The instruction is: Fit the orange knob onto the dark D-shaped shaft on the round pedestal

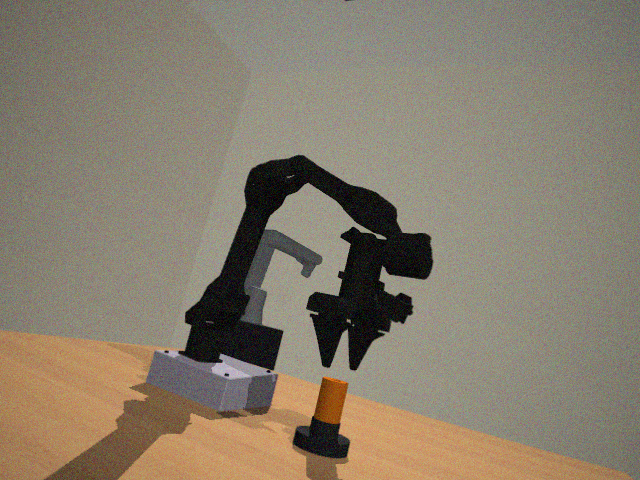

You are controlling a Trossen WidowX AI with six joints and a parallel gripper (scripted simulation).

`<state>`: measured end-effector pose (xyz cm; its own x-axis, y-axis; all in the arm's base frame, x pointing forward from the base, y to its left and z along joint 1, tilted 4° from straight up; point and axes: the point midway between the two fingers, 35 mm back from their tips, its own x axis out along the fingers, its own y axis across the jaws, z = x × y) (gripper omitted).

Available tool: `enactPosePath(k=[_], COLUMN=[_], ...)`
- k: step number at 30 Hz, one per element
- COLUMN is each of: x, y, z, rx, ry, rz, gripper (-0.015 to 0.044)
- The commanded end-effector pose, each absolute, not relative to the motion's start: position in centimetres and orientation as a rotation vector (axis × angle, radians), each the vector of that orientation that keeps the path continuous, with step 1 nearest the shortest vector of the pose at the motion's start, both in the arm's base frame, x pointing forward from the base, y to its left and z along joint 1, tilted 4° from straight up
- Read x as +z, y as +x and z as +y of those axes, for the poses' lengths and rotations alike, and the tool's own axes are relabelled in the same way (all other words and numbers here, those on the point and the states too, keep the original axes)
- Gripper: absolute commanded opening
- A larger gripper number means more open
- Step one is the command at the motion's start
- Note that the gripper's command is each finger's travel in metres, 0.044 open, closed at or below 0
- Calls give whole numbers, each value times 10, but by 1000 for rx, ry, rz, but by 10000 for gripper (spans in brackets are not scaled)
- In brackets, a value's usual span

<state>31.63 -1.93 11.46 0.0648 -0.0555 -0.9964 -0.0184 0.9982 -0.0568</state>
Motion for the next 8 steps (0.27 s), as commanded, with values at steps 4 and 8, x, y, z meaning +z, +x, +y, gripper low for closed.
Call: enactPosePath(k=[4,8], x=[143,143], y=[316,316], z=[-18,-18], rx=[-29,-29], ry=[-59,-59], rz=[1501,1501], gripper=[440,440])
